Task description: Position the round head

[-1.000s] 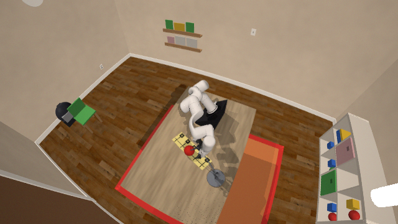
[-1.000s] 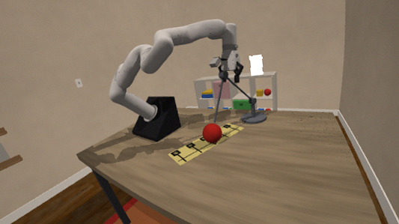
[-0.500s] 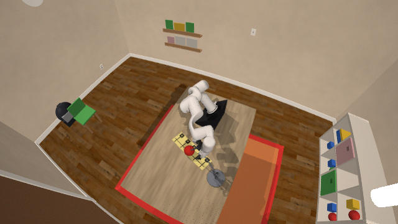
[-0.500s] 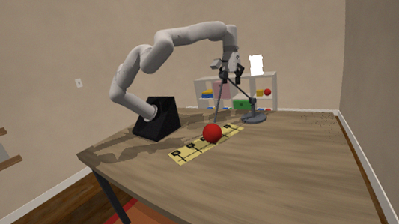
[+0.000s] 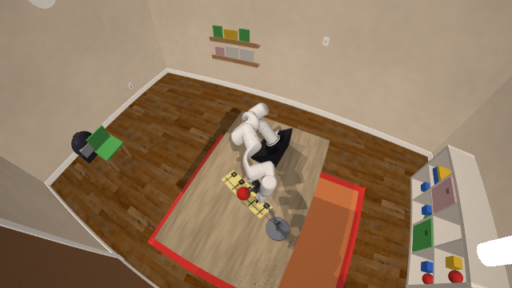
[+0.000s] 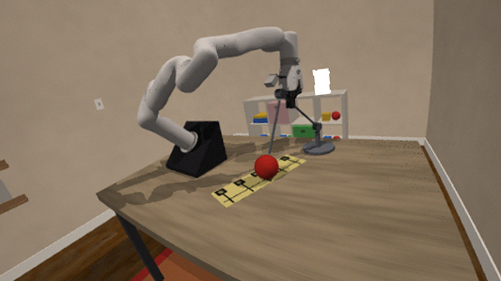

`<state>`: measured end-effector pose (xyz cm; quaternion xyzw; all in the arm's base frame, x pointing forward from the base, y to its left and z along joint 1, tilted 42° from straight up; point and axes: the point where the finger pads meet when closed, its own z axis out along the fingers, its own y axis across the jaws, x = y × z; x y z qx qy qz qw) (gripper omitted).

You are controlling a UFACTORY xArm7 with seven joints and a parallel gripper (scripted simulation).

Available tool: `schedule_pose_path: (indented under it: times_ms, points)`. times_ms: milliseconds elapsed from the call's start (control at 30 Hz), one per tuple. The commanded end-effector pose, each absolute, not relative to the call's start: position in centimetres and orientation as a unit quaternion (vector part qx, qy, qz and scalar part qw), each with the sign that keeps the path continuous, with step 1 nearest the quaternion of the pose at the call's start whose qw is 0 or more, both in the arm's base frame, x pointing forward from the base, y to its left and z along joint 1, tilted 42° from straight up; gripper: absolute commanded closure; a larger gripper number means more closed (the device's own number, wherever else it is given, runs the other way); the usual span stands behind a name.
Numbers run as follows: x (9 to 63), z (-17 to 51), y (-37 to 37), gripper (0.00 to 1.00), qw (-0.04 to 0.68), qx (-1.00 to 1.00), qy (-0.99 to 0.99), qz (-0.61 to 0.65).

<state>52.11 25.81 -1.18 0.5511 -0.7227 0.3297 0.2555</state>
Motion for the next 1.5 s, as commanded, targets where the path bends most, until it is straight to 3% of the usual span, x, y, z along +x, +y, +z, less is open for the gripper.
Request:
schedule_pose_path:
  times_ms: [0, 1467]
  points:
    - [52.1, -1.0, 26.0, 1.0, 0.253, 0.552, -0.723, 0.329]
    - [52.8, -0.9, 29.6, 1.0, 0.253, 0.552, -0.723, 0.329]
